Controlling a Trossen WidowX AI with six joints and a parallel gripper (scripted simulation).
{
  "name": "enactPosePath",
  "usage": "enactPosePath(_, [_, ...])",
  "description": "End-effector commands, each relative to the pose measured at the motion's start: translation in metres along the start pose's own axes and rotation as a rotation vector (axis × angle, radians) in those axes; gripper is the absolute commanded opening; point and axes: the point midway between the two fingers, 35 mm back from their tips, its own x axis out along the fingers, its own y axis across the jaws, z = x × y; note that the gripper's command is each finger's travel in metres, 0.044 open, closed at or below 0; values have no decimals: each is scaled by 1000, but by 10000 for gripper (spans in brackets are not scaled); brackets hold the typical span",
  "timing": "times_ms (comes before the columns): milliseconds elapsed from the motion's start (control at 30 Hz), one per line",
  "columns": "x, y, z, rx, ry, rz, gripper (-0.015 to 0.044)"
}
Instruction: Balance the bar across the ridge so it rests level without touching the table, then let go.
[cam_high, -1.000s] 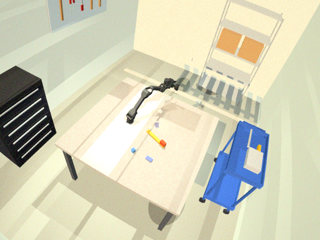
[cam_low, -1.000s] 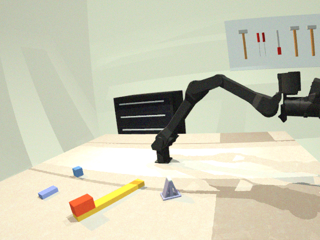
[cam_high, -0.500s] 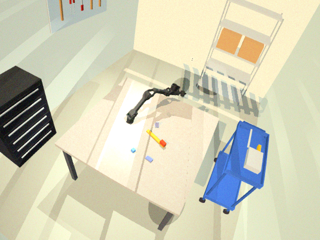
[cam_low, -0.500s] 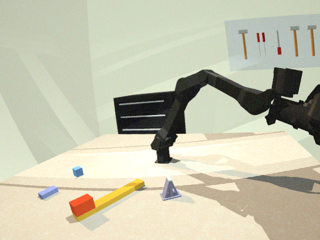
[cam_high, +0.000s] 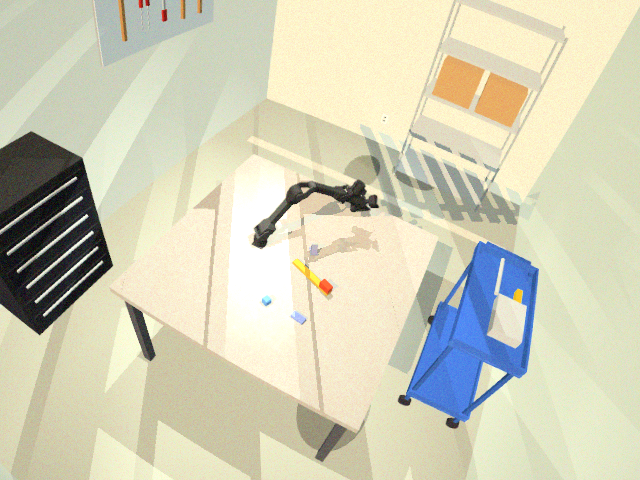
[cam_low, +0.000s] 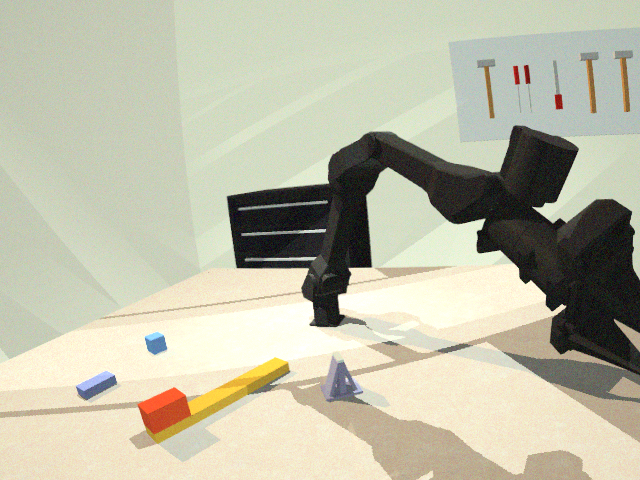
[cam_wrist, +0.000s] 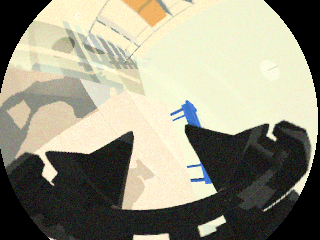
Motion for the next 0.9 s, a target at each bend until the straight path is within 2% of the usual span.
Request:
enactPosePath(0, [-6, -13, -34, -107, 68, 34, 315])
enactPosePath(433, [-34, -36, -144, -404, 264, 213, 315])
enactPosePath(867, [-88, -46, -229, -595, 352, 408, 315])
